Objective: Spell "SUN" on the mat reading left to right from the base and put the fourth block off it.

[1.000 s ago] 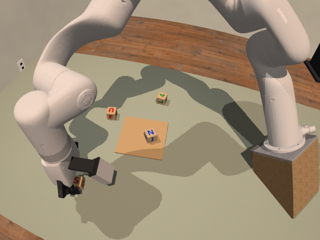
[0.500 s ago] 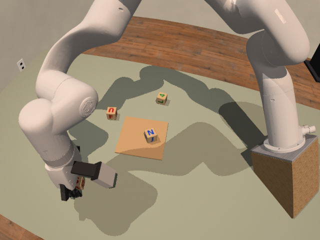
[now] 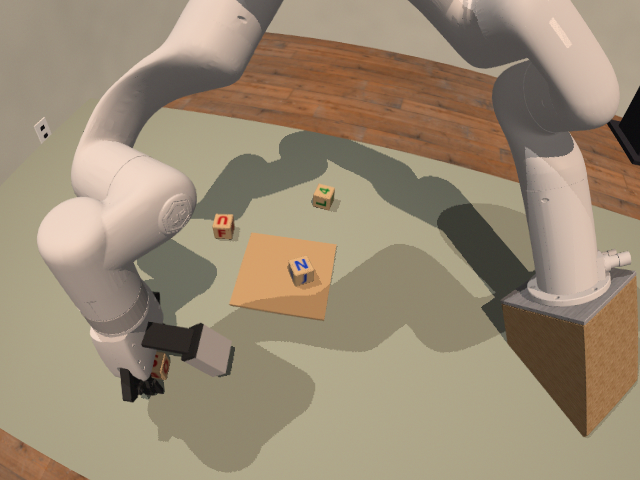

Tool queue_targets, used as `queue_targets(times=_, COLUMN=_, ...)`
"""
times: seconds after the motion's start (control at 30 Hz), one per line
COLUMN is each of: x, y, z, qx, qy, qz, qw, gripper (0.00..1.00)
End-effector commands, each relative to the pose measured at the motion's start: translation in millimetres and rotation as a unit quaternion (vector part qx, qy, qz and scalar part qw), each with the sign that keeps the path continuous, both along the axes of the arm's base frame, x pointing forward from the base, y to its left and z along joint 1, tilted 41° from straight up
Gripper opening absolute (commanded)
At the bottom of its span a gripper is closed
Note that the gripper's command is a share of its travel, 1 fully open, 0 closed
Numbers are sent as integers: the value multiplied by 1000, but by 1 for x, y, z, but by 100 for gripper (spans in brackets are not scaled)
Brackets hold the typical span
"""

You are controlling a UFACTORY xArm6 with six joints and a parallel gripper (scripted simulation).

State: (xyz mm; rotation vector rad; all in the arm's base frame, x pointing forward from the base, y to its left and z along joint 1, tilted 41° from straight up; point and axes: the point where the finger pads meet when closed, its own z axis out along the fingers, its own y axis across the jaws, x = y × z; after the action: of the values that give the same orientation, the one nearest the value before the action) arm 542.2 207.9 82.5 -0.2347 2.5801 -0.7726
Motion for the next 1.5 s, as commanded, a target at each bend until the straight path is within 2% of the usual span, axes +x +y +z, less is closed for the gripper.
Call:
queue_targets(times=0.0, x=1, y=1, z=2, qx=1, qy=-1, qz=1, qw=1000, gripper=69)
queue_targets(times=0.63, x=1, y=1, z=2, qx=1, qy=-1, qz=1, qw=1000, gripper=69)
queue_targets(times=0.67, x=1, y=1, z=2, qx=1, qy=-1, qz=1, qw=1000, gripper=47)
queue_targets(times=1.2, x=1, y=1, z=2, qx=1, qy=-1, qz=1, qw=1000, gripper=47)
queue_targets(times=1.23, x=1, y=1, z=2, qx=1, qy=-1, qz=1, qw=1000, gripper=27)
queue_targets(times=1.47, x=1, y=1, z=2, qx=1, qy=-1, qz=1, qw=1000, gripper=27)
